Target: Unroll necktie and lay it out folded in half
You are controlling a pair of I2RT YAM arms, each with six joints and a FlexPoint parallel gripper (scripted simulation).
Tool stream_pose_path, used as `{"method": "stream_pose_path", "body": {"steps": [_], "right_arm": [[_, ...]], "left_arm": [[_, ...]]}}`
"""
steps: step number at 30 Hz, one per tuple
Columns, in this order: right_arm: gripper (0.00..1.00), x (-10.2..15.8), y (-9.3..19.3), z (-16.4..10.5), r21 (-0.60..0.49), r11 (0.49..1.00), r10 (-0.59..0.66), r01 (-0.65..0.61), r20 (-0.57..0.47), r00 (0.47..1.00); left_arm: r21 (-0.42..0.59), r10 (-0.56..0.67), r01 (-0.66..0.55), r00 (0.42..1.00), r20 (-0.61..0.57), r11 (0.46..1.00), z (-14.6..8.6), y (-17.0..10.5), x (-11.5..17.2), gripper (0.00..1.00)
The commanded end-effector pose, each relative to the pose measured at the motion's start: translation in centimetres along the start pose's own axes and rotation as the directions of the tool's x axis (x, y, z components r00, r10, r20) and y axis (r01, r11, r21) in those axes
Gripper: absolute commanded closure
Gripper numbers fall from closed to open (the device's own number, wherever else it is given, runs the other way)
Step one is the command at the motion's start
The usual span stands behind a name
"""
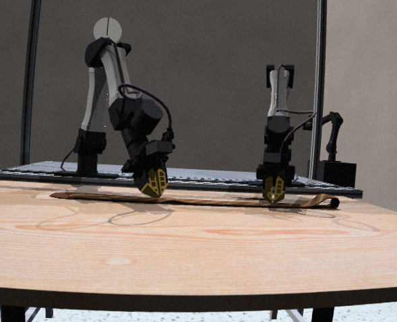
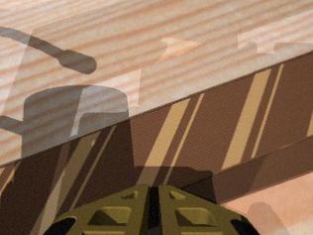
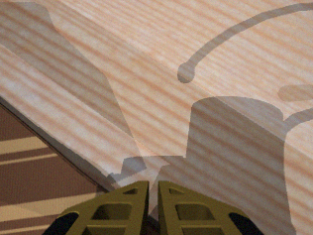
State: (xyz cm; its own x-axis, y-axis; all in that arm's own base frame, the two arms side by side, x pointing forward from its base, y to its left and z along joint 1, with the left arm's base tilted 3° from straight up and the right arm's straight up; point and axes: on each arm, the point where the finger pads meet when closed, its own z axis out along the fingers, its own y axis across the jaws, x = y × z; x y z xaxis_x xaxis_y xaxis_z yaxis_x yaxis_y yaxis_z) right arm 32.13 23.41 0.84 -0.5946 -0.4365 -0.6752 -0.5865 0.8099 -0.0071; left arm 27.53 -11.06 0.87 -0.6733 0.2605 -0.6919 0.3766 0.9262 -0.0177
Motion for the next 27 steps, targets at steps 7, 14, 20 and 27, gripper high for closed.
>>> {"method": "stream_pose_path", "body": {"steps": [7, 14, 20, 27], "right_arm": [[0.93, 2.15, 0.35, 1.12, -0.006, 1.0, 0.002, -0.002, -0.039, 0.999], [0.93, 2.37, 0.36, 1.36, -0.006, 1.0, 0.002, -0.002, -0.039, 0.999], [0.93, 2.37, 0.36, 1.36, -0.006, 1.0, 0.002, -0.002, -0.039, 0.999], [0.93, 2.42, 0.4, 1.31, -0.007, 1.0, 0.001, -0.001, -0.039, 0.999]], "left_arm": [[-0.001, -0.005, 0.005, 1.0, -0.024, 1.0, 0.11, 0.09, 1.0, 0.93], [-0.001, -0.005, 0.005, 1.0, -0.024, 1.0, 0.11, 0.09, 1.0, 0.93], [-0.001, -0.005, 0.005, 1.0, -0.024, 1.0, 0.11, 0.09, 1.0, 0.93], [-0.001, -0.005, 0.005, 1.0, -0.024, 1.0, 0.11, 0.09, 1.0, 0.93]]}}
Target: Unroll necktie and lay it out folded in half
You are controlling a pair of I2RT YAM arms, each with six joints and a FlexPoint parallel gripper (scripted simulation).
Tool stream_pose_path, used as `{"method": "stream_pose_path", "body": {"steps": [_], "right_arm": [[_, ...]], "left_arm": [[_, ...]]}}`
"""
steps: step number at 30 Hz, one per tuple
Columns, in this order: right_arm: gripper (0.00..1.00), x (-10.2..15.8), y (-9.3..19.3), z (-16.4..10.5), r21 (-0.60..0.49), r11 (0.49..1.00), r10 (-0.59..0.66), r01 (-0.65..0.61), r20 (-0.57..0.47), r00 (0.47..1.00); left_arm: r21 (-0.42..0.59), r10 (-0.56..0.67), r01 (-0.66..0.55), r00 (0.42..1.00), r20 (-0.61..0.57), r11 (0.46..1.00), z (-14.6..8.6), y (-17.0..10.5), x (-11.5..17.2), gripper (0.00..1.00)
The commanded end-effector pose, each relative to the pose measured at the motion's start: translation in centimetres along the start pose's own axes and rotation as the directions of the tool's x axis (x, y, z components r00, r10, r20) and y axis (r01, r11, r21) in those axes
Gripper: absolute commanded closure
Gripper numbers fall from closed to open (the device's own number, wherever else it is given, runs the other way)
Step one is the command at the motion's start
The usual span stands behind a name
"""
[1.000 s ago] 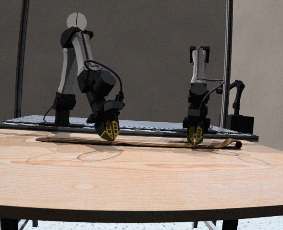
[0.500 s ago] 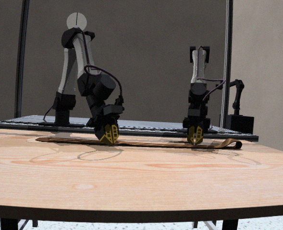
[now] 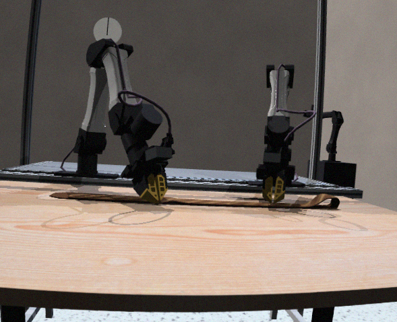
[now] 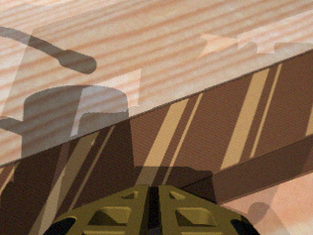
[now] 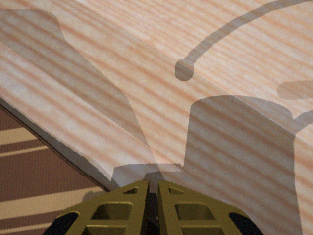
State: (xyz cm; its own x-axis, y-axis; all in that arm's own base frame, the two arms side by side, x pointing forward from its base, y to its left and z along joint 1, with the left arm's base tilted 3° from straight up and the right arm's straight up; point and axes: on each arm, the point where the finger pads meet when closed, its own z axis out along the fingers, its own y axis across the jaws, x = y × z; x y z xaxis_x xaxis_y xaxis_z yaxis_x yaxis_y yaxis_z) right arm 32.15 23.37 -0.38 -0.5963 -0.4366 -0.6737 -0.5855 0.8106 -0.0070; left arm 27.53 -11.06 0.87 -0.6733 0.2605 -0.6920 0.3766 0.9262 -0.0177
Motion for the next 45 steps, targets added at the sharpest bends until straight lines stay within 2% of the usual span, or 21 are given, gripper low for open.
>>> {"method": "stream_pose_path", "body": {"steps": [1, 45], "right_arm": [[0.93, 1.6, 0.5, 0.4, -0.008, 1.0, -0.001, 0.0, -0.037, 0.999], [0.93, 2.9, 1.4, -0.8, -0.027, 0.999, -0.022, 0.021, -0.037, 0.999]], "left_arm": [[-0.001, -0.005, 0.005, 1.0, -0.024, 1.0, 0.1, 0.1, 1.0, 0.93], [-0.001, -0.005, 0.005, 1.0, -0.024, 1.0, 0.1, 0.1, 1.0, 0.93]]}}
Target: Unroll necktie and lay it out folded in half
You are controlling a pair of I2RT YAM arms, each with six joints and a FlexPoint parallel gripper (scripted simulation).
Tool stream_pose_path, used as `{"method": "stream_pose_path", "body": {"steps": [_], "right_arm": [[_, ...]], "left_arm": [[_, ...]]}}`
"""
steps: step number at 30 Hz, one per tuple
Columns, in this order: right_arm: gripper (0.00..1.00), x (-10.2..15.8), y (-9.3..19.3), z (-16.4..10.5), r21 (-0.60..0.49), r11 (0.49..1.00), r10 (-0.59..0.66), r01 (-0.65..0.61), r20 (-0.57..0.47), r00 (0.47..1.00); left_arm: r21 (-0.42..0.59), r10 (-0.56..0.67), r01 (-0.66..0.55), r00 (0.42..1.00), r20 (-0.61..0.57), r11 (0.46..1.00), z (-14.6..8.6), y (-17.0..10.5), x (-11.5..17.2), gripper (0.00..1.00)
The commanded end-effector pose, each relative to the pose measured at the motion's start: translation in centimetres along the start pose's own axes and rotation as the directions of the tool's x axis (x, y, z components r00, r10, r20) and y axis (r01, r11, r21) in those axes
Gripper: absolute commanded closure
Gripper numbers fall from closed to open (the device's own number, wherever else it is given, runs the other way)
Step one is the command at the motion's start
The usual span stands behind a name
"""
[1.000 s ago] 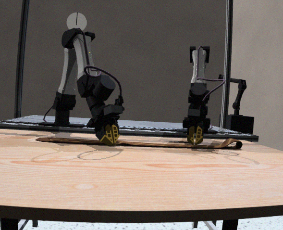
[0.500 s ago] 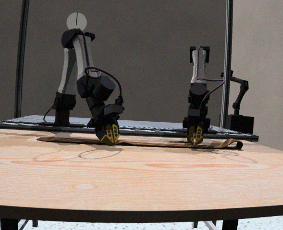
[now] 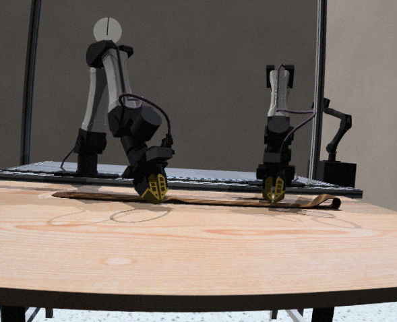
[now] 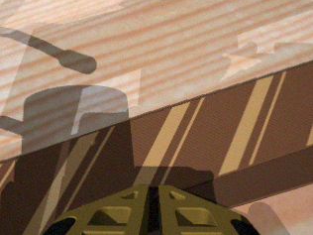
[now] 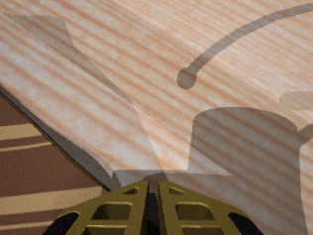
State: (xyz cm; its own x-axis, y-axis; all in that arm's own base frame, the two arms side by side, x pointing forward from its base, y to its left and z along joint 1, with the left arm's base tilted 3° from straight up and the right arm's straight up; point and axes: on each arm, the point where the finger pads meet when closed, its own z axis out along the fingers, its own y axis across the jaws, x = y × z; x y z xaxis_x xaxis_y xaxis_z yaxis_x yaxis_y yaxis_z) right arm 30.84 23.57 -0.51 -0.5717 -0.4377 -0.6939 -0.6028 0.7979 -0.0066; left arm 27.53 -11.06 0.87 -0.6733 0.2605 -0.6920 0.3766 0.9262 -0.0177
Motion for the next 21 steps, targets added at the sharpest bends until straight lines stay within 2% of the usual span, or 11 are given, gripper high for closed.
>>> {"method": "stream_pose_path", "body": {"steps": [1, 21], "right_arm": [[0.93, 2.1, 0.6, -0.4, -0.012, 1.0, -0.006, 0.005, -0.065, 0.998], [0.93, -0.4, 0.5, -3.0, -0.012, 1.0, -0.006, 0.005, -0.065, 0.998]], "left_arm": [[-0.001, -0.005, 0.005, 1.0, -0.024, 1.0, 0.1, 0.1, 1.0, 0.93], [-0.001, -0.005, 0.005, 1.0, -0.024, 1.0, 0.1, 0.1, 1.0, 0.93]]}}
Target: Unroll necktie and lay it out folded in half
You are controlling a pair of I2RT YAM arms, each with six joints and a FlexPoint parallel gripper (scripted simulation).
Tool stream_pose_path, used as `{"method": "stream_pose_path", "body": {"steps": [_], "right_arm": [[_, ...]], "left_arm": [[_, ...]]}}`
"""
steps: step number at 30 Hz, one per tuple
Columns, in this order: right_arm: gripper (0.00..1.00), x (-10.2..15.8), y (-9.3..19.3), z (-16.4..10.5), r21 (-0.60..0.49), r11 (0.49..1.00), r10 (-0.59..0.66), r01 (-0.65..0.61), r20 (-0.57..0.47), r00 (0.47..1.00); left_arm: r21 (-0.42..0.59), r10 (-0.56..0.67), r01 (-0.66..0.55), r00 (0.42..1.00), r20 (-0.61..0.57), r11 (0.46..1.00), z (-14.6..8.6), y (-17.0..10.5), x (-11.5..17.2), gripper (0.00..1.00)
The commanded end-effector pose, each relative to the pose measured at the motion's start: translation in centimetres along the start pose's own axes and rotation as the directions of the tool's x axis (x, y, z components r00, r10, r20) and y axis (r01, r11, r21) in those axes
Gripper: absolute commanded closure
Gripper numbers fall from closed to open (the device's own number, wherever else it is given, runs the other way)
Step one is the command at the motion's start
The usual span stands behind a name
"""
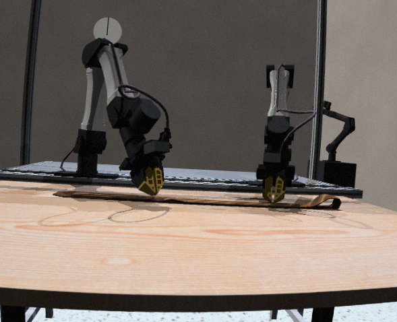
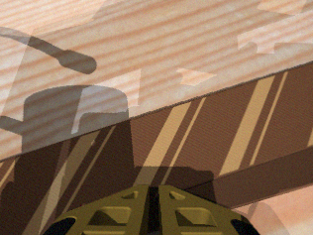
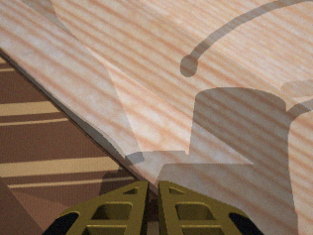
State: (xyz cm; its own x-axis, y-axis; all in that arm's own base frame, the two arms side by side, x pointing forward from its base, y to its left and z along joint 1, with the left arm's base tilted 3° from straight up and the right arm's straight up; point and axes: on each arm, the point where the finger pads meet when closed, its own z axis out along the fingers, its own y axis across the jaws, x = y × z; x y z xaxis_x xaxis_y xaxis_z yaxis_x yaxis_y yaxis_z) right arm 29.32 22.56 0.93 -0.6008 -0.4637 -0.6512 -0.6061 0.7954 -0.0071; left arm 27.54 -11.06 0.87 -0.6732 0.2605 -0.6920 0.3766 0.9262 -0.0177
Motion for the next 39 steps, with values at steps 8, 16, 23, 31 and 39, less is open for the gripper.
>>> {"method": "stream_pose_path", "body": {"steps": [8, 16, 23, 31, 39], "right_arm": [[0.93, -1.0, 0.4, -1.0, -0.009, 1.0, -0.002, 0.002, -0.007, 1.0], [0.93, -1.3, 0.4, -1.4, -0.009, 1.0, -0.002, 0.002, -0.007, 1.0], [0.93, -1.9, 0.4, -2.2, -0.009, 1.0, -0.002, 0.002, -0.007, 1.0], [0.93, -2.6, 0.4, -2.9, -0.009, 1.0, -0.002, 0.002, -0.007, 1.0], [0.93, -3.4, 0.4, -3.9, -0.009, 1.0, -0.002, 0.002, -0.007, 1.0]], "left_arm": [[-0.001, -0.005, 0.005, 1.0, -0.024, 1.0, 0.1, 0.1, 1.0, 0.93], [-0.001, -0.005, 0.005, 1.0, -0.024, 1.0, 0.1, 0.1, 1.0, 0.93], [-0.001, -0.005, 0.005, 1.0, -0.024, 1.0, 0.1, 0.1, 1.0, 0.93], [-0.001, -0.005, 0.005, 1.0, -0.024, 1.0, 0.1, 0.1, 1.0, 0.93], [-0.001, -0.005, 0.005, 1.0, -0.024, 1.0, 0.1, 0.1, 1.0, 0.93]]}}
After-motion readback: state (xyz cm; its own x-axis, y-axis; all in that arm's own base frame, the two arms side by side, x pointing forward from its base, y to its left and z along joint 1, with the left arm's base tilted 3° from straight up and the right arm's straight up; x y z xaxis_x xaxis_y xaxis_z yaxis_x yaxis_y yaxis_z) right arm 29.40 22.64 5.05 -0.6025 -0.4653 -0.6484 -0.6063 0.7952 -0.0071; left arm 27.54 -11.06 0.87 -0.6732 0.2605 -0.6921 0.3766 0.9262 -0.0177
